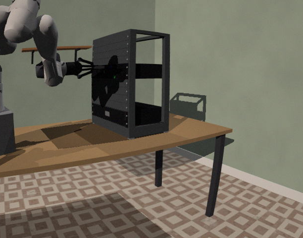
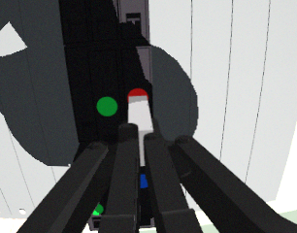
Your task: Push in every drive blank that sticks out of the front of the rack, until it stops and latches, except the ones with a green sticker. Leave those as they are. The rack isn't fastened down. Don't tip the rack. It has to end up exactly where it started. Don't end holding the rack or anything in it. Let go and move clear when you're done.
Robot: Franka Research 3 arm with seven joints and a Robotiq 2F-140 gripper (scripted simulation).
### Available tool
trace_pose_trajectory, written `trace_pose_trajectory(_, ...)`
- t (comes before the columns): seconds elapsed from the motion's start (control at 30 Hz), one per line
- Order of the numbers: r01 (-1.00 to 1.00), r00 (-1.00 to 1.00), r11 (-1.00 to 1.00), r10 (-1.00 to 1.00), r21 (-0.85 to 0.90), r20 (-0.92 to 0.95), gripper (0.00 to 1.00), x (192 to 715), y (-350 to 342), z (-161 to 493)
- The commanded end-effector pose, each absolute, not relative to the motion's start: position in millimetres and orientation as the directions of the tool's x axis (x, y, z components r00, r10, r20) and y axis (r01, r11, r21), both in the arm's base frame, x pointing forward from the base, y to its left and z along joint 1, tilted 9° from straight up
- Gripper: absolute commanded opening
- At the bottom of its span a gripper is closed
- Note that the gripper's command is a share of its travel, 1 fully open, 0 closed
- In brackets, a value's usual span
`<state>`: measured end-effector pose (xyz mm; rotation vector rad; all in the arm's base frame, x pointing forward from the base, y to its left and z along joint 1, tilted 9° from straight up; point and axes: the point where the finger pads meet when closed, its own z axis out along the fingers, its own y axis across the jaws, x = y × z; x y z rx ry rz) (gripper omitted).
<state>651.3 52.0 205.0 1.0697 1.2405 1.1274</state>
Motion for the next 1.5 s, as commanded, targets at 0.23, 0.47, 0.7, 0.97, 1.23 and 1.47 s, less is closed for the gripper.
trace_pose_trajectory(0.23,-0.046,0.002,0.144,0.99,0.989,-0.144,0.0,651.9,51.4,204.2)
trace_pose_trajectory(0.47,-0.046,0.002,0.144,0.99,0.989,-0.144,0.0,659.3,51.9,204.5)
trace_pose_trajectory(0.7,-0.046,0.002,0.144,0.99,0.989,-0.144,0.0,661.9,52.1,204.6)
trace_pose_trajectory(0.97,-0.046,0.002,0.144,0.99,0.989,-0.144,0.0,663.2,52.3,204.5)
trace_pose_trajectory(1.23,-0.046,0.002,0.144,0.99,0.989,-0.144,0.0,671.5,53.7,203.8)
trace_pose_trajectory(1.47,-0.046,0.002,0.144,0.99,0.989,-0.144,0.0,671.9,53.8,203.8)
